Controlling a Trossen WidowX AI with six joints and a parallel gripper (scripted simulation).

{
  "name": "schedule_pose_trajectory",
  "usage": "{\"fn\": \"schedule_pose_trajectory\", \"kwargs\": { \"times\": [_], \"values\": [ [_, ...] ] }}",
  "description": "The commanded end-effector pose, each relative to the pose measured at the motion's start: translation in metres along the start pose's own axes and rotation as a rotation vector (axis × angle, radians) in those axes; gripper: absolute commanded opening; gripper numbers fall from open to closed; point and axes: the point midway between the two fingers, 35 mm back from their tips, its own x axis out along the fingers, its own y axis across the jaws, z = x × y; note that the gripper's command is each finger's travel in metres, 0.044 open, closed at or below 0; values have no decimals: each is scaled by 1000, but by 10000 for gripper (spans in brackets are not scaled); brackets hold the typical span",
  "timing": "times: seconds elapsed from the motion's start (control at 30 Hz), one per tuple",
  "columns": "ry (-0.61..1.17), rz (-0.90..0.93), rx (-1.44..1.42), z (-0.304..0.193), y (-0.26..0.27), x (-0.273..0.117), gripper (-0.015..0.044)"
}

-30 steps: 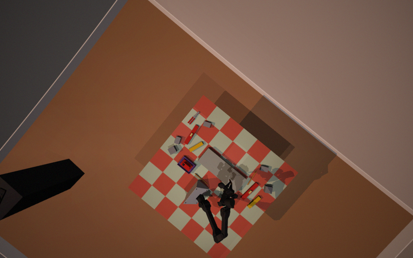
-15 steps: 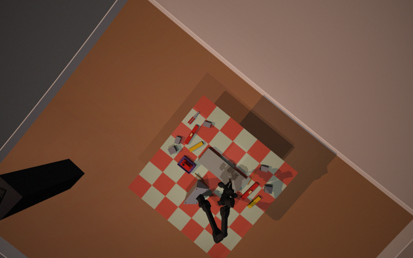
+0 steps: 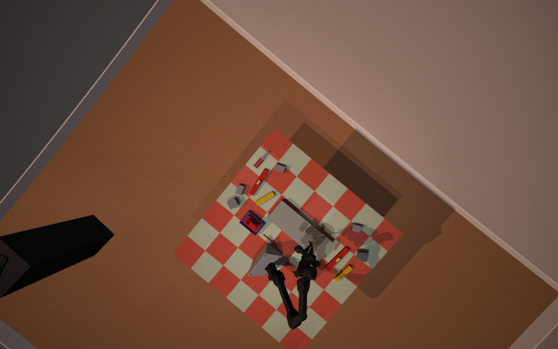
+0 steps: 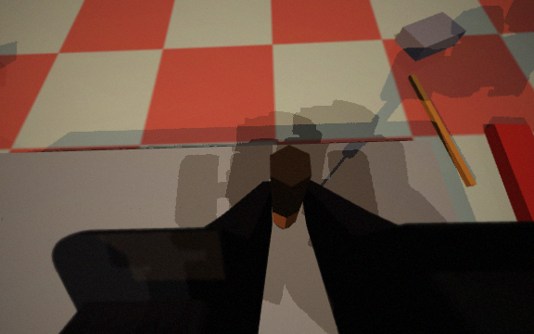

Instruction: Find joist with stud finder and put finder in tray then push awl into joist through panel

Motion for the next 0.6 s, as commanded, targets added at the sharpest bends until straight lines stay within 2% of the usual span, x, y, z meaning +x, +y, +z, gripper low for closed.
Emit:
{"fn": "schedule_pose_trajectory", "kwargs": {
  "times": [0.0,0.57],
  "values": [
    [-4,2,0,-2,0,2,0],
    [-5,2,0,-15,0,15,0]
  ]
}}
